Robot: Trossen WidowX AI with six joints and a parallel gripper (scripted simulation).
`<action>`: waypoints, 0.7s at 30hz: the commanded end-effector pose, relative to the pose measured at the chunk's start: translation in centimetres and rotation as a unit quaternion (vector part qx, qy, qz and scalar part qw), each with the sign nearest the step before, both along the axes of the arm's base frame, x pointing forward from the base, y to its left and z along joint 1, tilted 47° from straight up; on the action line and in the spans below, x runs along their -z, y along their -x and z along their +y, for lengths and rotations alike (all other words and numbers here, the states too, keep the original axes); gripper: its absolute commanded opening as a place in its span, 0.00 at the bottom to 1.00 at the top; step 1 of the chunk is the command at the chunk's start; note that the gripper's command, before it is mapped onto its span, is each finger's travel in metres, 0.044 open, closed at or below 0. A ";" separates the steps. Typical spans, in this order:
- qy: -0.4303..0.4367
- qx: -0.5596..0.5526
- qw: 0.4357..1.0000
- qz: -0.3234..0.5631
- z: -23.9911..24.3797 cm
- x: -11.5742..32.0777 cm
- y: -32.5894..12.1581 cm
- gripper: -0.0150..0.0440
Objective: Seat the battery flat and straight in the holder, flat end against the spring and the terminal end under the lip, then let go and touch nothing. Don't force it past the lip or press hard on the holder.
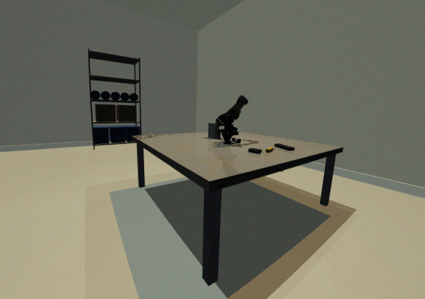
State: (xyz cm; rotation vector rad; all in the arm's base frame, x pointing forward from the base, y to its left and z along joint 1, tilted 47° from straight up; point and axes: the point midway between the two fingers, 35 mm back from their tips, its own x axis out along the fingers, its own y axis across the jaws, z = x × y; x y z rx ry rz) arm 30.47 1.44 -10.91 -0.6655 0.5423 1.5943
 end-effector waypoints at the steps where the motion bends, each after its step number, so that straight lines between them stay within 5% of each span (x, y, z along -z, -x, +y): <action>1: -0.003 0.002 1.000 0.002 0.1 0.0 0.1 0.38; 21: -0.001 0.012 1.000 0.013 -3.4 -3.6 -0.3 0.36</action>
